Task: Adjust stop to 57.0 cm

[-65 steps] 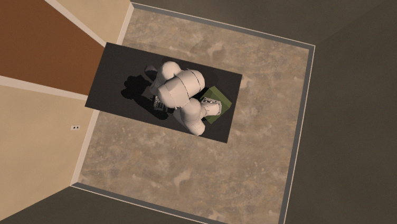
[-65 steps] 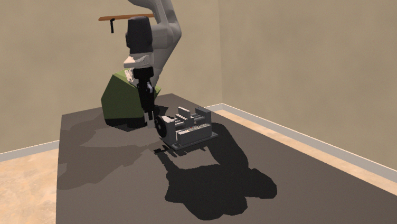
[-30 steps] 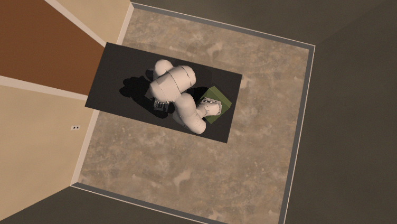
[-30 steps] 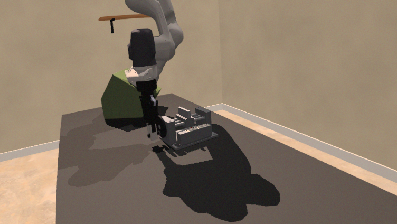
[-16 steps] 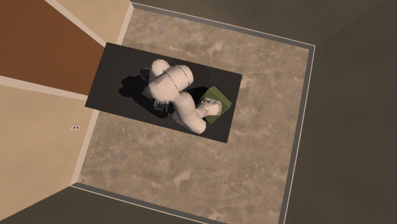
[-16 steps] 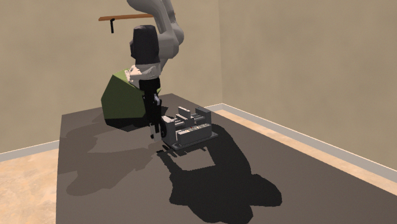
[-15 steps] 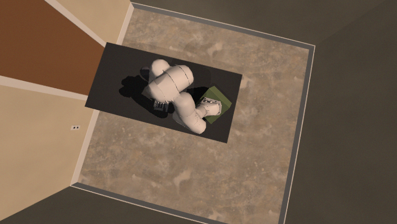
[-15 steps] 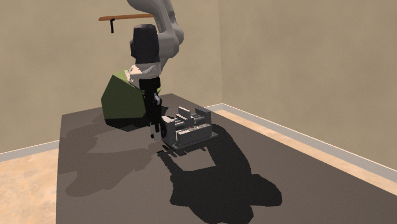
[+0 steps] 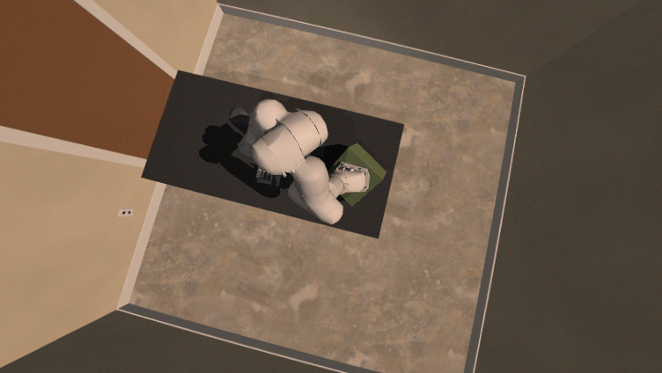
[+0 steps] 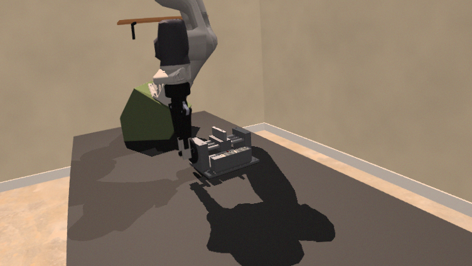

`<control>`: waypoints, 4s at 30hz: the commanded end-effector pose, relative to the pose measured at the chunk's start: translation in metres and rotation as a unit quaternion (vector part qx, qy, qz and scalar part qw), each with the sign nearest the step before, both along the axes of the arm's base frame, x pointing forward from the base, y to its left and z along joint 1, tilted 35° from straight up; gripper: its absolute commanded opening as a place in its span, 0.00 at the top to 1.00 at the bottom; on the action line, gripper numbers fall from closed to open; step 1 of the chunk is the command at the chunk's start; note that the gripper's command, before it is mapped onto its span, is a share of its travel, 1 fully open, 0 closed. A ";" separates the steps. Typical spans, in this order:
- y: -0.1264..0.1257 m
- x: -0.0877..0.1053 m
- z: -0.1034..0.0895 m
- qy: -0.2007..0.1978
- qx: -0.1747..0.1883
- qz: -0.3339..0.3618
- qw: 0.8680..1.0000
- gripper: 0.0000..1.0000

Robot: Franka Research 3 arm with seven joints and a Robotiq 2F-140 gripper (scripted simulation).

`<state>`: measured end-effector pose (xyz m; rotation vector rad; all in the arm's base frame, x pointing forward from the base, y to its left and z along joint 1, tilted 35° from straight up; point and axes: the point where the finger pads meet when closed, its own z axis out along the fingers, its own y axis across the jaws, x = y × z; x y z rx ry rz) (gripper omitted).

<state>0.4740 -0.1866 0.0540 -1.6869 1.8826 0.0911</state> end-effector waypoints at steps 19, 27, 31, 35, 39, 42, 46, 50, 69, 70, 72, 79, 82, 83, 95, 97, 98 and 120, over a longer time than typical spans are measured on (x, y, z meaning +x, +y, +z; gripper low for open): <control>-0.005 -0.034 0.007 0.001 -0.001 0.001 1.000 0.96; 0.001 -0.049 -0.004 0.001 -0.001 0.001 1.000 0.96; 0.005 -0.053 -0.011 0.001 -0.001 0.001 1.000 0.96; 0.009 -0.055 -0.019 0.001 -0.001 0.001 1.000 0.96; 0.012 -0.054 -0.025 0.001 -0.001 0.001 1.000 0.96; 0.014 -0.053 -0.029 0.001 -0.001 0.001 1.000 0.96; 0.015 -0.052 -0.031 0.001 -0.001 0.001 1.000 0.96; 0.017 -0.049 -0.035 0.001 -0.001 0.001 1.000 0.96; 0.022 -0.036 -0.045 0.001 -0.001 0.001 1.000 0.96; 0.022 -0.035 -0.045 0.001 -0.001 0.001 1.000 0.96; 0.023 -0.034 -0.046 0.001 -0.001 0.001 1.000 0.96; 0.023 -0.029 -0.047 0.001 -0.001 0.001 1.000 0.96; 0.023 -0.027 -0.047 0.001 -0.001 0.001 1.000 0.96; 0.023 -0.026 -0.047 0.001 -0.001 0.001 1.000 0.96; 0.023 -0.016 -0.046 0.001 -0.001 0.001 1.000 0.96; 0.023 -0.015 -0.046 0.001 -0.001 0.001 1.000 0.96; 0.023 -0.014 -0.046 0.001 -0.001 0.001 1.000 0.96; 0.019 -0.001 -0.039 0.001 -0.001 0.001 1.000 0.96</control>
